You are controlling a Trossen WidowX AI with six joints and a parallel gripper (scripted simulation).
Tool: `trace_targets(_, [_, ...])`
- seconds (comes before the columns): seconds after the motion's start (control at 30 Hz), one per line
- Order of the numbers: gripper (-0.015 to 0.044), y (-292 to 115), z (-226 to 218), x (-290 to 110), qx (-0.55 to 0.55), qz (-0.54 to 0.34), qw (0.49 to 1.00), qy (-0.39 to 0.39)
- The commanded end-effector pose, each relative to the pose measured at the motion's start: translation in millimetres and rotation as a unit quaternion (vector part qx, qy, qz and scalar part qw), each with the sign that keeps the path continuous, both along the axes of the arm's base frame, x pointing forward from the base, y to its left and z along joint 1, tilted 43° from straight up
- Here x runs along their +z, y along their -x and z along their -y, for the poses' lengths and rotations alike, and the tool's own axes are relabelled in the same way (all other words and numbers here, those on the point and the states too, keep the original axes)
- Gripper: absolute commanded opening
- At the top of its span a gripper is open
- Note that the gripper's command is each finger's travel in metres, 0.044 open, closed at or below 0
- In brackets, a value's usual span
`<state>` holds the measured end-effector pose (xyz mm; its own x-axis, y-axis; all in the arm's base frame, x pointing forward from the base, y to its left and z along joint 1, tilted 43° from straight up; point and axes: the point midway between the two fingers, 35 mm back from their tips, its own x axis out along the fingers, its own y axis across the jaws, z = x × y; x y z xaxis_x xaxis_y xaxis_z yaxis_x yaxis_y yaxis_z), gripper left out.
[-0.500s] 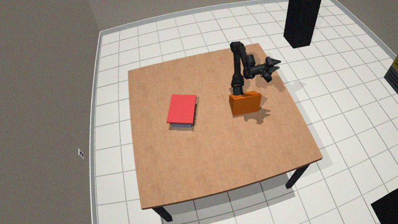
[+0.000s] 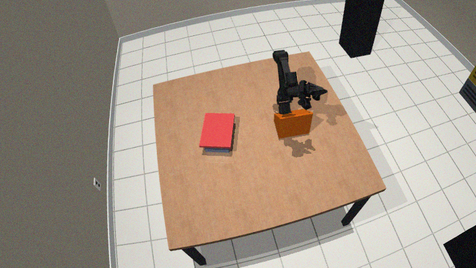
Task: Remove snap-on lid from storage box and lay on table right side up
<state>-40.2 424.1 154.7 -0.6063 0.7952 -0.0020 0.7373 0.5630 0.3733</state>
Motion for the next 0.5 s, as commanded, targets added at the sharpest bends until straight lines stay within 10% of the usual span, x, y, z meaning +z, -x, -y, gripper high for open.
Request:
trace_targets(0.0, [0.0235,-35.2,-11.6,-19.3,-0.084,0.018,0.996,0.036])
trace_targets(0.47, [0.0235,-205.2,20.2,-113.1,-0.435,0.114,0.855,0.261])
